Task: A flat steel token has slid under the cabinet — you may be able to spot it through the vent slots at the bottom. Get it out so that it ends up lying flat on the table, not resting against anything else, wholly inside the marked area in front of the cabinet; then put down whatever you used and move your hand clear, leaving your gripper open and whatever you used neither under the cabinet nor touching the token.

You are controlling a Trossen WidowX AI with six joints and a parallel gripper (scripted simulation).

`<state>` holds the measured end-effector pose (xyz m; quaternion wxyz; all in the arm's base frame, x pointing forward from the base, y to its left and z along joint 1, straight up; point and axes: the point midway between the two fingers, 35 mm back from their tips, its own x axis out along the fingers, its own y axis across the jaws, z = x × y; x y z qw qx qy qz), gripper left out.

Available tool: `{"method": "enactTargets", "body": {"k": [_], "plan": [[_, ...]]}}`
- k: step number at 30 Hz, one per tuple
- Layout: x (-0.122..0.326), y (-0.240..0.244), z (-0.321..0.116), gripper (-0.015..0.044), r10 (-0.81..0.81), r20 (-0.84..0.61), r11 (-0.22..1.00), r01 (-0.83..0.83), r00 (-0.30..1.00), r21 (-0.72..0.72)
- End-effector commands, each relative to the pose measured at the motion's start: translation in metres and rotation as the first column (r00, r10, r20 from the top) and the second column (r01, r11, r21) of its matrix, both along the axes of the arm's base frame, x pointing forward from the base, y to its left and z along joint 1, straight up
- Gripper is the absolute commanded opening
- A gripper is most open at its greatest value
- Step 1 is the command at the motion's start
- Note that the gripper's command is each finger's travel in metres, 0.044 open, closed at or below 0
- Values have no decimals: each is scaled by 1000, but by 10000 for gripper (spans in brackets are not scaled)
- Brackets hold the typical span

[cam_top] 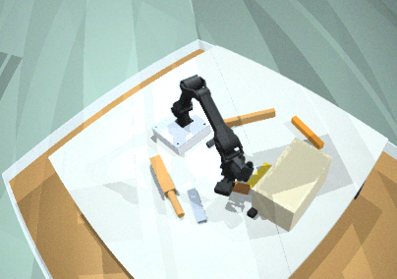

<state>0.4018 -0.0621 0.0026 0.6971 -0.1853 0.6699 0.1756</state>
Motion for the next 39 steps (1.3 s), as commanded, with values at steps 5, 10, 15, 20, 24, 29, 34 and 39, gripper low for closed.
{"method": "enactTargets", "body": {"k": [5,10,15,20,24,29,34,39], "plan": [[-5,10,-1,0,9,-4,1000,-8,1000,4],[-8,15,-2,0,9,-4,1000,-9,1000,4],[-11,20,-2,0,9,-4,1000,-9,1000,4],[-14,25,-2,0,9,-4,1000,-9,1000,5],[-16,29,-2,0,9,-5,1000,-9,1000,5],[-19,34,-2,0,9,-5,1000,-9,1000,5],[-23,40,-2,0,9,-5,1000,-9,1000,6],[-25,44,-3,0,9,-5,1000,-9,1000,6]]}}
